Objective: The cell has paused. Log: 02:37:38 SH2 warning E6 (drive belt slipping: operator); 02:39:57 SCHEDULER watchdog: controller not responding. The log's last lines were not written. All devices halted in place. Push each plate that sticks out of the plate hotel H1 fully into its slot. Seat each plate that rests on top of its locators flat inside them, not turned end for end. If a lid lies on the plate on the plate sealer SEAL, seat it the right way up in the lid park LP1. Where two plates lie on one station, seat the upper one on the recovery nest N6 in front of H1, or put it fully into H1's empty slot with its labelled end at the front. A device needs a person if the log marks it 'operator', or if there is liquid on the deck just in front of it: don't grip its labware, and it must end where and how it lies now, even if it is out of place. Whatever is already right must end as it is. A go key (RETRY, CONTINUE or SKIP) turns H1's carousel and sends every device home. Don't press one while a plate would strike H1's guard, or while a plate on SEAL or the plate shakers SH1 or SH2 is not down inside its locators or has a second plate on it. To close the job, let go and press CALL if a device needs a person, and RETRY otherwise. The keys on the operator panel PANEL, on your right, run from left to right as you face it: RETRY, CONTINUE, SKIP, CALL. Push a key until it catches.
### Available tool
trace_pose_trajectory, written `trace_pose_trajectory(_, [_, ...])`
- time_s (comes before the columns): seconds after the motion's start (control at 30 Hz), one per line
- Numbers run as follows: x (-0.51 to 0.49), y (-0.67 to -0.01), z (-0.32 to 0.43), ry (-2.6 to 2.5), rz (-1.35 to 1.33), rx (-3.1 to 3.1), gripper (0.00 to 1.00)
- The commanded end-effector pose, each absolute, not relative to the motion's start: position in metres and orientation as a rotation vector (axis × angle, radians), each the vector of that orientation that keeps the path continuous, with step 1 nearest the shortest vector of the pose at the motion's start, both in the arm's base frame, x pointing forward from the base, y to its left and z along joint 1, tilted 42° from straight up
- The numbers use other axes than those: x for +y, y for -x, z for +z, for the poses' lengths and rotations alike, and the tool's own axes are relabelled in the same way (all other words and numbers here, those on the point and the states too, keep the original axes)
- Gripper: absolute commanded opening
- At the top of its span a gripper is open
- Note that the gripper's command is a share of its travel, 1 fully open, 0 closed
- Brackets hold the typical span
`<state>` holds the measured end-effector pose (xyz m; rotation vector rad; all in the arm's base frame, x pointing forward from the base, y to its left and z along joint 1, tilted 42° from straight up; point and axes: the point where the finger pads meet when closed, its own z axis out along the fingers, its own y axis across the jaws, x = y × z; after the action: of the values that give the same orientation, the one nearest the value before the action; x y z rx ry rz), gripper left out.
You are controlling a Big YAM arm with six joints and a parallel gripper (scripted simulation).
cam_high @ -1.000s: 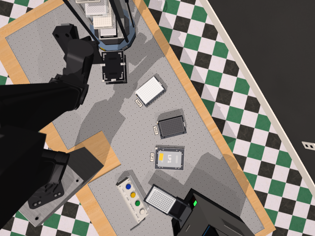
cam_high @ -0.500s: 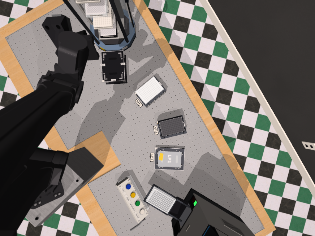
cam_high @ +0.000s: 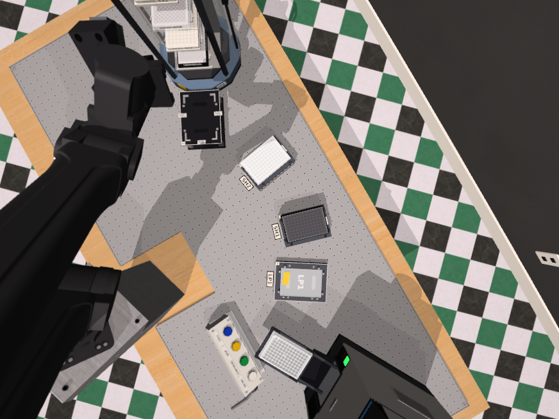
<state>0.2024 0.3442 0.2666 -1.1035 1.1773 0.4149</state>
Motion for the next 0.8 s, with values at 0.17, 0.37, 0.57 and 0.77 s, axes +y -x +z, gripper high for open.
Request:
trace_pose_trajectory(0.17, [0.330, -0.211, 0.309, 1.001, 0.412, 1.405, 0.00])
trace_pose_trajectory(0.37, [0.319, -0.227, 0.302, 0.963, 0.357, 1.569, 0.00])
trace_pose_trajectory(0.57, [0.301, -0.240, 0.306, 0.886, 0.301, 1.771, 0.00])
trace_pose_trajectory(0.77, [0.285, -0.251, 0.310, 0.805, 0.245, 1.969, 0.00])
